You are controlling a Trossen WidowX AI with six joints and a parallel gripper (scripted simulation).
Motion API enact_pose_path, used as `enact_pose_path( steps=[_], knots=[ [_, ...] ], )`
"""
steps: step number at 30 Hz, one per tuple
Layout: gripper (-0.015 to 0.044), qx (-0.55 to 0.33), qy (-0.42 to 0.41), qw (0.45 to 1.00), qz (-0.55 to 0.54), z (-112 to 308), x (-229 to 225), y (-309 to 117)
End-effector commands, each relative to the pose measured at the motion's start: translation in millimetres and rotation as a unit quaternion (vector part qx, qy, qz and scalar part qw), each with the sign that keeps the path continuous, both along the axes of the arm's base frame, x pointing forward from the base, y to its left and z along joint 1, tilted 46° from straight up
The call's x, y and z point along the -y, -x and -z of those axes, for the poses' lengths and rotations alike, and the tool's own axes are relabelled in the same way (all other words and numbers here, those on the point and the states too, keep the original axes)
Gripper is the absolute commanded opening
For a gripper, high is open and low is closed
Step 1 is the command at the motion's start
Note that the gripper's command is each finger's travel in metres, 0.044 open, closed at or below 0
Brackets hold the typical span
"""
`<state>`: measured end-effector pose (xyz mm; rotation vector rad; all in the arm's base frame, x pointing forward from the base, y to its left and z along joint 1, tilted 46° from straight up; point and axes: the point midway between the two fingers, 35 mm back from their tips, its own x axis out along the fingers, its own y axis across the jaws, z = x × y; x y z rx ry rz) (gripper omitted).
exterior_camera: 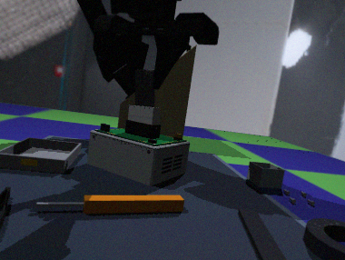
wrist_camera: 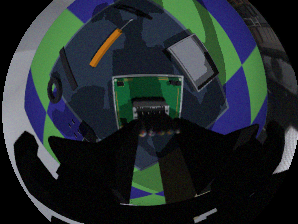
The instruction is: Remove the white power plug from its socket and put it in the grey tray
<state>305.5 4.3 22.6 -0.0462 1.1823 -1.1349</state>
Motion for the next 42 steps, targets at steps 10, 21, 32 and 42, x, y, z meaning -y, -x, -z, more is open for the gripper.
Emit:
enact_pose_path(
  steps=[10,21,32,42],
  knots=[
    [0.0252,0.008,-0.003,1.000,0.001,6,5,-3],
    [0.0226,0.008,-0.003,1.000,0.001,14,14,-3],
    [0.0000,0.008,-0.003,1.000,0.001,14,14,-3],
    [0.0000,0.008,-0.003,1.000,0.001,11,10,-3]
  ],
)
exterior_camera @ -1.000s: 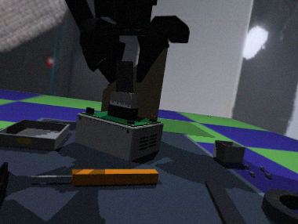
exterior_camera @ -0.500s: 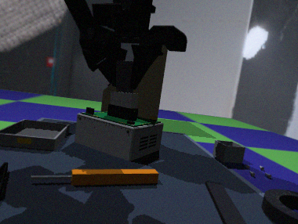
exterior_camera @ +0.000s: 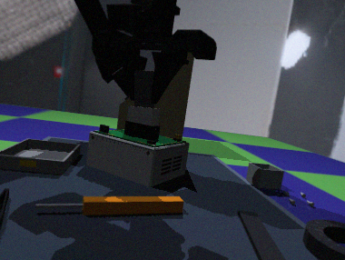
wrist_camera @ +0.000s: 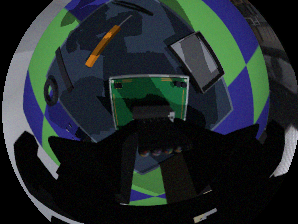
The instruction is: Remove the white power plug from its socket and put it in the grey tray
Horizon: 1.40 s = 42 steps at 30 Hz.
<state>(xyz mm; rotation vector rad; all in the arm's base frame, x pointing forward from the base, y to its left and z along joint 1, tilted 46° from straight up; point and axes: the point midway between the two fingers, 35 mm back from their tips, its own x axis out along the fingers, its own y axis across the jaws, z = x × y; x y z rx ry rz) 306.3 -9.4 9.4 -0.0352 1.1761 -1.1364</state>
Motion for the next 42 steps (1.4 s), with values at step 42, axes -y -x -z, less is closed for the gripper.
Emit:
enact_pose_path(
  steps=[42],
  knots=[
    [0.0000,0.003,-0.002,1.000,-0.002,-17,-19,-3]
  ],
)
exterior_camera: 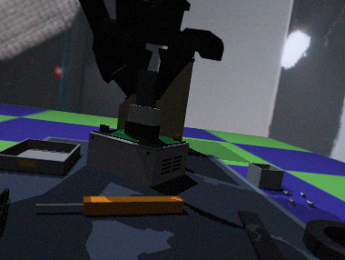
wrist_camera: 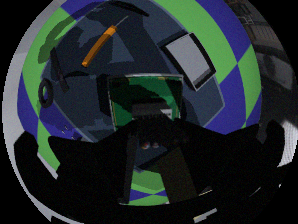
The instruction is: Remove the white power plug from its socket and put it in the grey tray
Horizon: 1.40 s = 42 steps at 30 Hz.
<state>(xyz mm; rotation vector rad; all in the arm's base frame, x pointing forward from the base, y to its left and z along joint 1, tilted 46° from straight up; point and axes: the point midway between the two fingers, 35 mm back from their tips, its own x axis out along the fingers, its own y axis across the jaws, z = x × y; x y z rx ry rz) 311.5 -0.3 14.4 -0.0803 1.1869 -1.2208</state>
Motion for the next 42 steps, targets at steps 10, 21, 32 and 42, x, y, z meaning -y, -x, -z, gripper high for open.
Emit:
enact_pose_path(
  steps=[10,21,32,42],
  knots=[
    [0.0000,0.053,-0.072,0.995,-0.051,-19,-8,8],
    [0.0000,-0.010,0.017,1.000,0.005,-10,-20,-6],
    [0.0000,0.053,-0.073,0.995,-0.051,-23,-11,8],
    [0.0000,0.025,-0.033,0.999,-0.026,-19,-17,1]
  ],
)
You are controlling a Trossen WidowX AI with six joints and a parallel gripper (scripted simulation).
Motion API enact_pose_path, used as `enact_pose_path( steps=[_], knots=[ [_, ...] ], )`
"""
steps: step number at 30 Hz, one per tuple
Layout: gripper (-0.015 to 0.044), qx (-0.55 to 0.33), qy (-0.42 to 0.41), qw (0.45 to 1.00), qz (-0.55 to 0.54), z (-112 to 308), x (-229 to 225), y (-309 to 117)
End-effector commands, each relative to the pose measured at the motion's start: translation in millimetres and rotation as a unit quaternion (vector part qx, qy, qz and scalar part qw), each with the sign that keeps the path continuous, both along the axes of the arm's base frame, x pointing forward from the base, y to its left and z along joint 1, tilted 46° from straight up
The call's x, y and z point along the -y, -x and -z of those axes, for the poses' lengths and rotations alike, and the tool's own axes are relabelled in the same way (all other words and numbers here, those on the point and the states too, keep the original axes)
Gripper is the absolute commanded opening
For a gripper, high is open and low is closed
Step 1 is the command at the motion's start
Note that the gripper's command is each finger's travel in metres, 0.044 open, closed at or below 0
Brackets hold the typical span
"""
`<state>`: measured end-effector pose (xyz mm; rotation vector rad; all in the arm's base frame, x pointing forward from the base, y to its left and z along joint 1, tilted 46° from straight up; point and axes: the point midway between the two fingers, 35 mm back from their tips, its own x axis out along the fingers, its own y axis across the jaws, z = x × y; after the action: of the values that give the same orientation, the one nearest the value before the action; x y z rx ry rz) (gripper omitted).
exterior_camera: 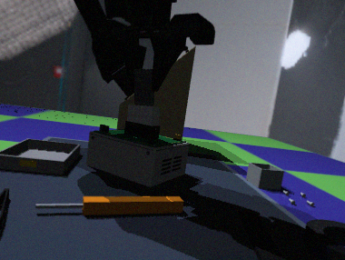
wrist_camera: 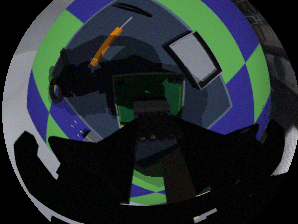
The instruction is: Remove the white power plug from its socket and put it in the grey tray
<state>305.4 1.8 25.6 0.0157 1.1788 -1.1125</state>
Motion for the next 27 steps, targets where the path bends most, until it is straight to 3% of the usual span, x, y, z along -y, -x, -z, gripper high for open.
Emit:
enact_pose_path(
  steps=[1,7,14,27],
  knots=[
    [0.0000,-0.018,0.032,0.999,0.003,-6,-16,-6],
    [0.0000,-0.045,0.070,0.996,0.027,-3,-22,-13],
    [0.0000,-0.010,0.020,1.000,-0.005,-10,-17,-5],
    [0.0000,-0.010,0.020,1.000,-0.004,-9,-16,-5]
  ],
)
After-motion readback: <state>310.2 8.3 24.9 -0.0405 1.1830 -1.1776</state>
